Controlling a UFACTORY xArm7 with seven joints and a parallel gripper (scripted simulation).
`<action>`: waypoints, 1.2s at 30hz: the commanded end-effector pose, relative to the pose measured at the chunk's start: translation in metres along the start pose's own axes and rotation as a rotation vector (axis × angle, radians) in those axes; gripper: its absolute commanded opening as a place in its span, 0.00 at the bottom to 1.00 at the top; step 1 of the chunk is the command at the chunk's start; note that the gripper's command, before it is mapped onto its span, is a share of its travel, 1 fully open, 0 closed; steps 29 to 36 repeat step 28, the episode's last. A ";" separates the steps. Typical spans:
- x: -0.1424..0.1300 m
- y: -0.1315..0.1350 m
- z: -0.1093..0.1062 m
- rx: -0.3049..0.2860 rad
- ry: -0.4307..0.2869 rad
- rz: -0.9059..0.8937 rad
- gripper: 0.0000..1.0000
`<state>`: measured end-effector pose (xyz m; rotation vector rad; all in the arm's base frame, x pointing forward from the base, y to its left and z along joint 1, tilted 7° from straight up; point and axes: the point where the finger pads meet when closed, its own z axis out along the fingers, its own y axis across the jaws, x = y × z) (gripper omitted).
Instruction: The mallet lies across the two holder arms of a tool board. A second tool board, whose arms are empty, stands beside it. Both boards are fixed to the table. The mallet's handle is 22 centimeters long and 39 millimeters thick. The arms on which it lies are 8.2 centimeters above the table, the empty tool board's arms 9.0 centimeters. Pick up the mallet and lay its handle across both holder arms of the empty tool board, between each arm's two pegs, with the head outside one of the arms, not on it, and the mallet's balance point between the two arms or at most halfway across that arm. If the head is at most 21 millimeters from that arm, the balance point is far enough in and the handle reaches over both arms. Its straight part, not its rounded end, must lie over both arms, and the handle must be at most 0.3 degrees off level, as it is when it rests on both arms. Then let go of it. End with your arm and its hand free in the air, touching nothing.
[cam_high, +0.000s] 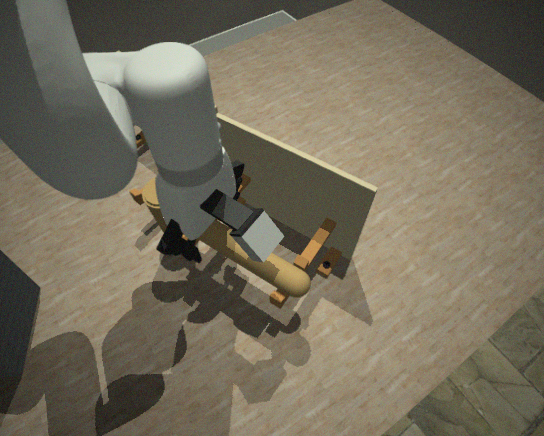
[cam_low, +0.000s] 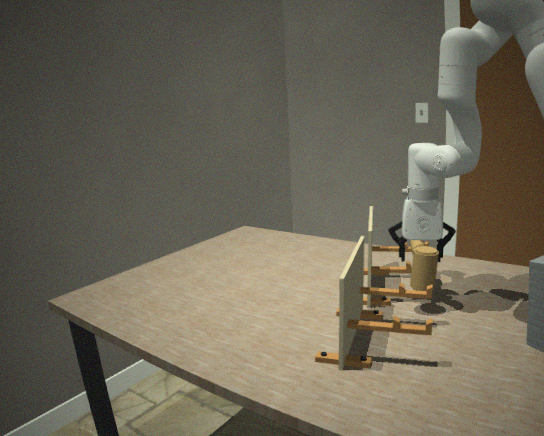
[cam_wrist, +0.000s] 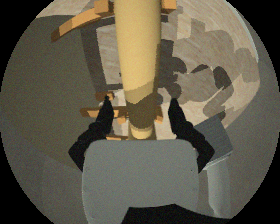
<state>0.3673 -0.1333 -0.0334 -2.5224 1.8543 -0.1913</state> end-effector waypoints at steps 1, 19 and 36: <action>0.001 -0.001 -0.002 0.003 0.002 0.000 1.00; 0.001 -0.001 -0.100 0.003 0.002 0.000 1.00; 0.001 -0.001 -0.100 0.003 0.002 0.000 1.00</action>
